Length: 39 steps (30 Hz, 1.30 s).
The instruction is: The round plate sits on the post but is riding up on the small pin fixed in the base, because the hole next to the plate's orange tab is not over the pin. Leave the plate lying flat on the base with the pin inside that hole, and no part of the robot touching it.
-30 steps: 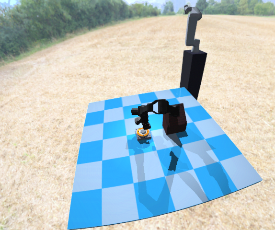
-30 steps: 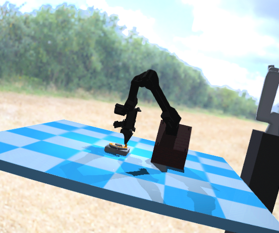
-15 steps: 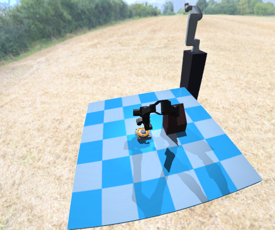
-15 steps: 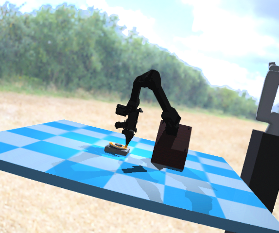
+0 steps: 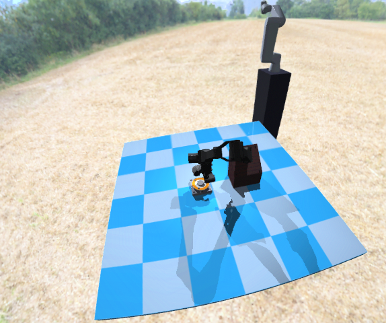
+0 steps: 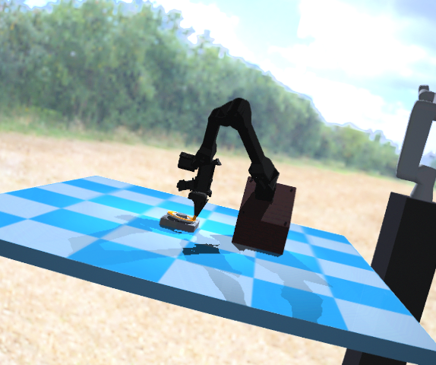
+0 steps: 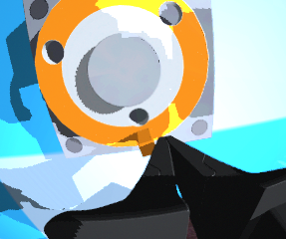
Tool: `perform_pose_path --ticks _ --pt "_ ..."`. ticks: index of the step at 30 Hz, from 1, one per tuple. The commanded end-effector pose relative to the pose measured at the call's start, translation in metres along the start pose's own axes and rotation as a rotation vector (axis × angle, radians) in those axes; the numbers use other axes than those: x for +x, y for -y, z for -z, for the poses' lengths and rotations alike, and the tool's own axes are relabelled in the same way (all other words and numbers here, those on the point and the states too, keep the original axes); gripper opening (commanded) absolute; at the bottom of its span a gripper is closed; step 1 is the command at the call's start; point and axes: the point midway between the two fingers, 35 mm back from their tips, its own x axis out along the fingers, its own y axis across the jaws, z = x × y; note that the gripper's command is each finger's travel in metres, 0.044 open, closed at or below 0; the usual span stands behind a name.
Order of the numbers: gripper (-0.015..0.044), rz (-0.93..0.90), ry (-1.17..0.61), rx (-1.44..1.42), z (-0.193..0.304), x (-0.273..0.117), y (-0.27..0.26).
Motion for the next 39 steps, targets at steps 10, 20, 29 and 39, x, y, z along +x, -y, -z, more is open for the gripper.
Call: perform_pose_path --ticks 10,20,29,39 --pt "0.0 -0.01 -0.003 0.0 0.004 0.0 -0.015" --pt "0.0 -0.01 -0.004 0.001 0.003 0.0 -0.026" --pt "0.0 -0.011 -0.003 0.0 0.0 0.0 -0.038" --pt "0.0 -0.011 -0.003 0.0 -0.007 -0.001 -0.048"
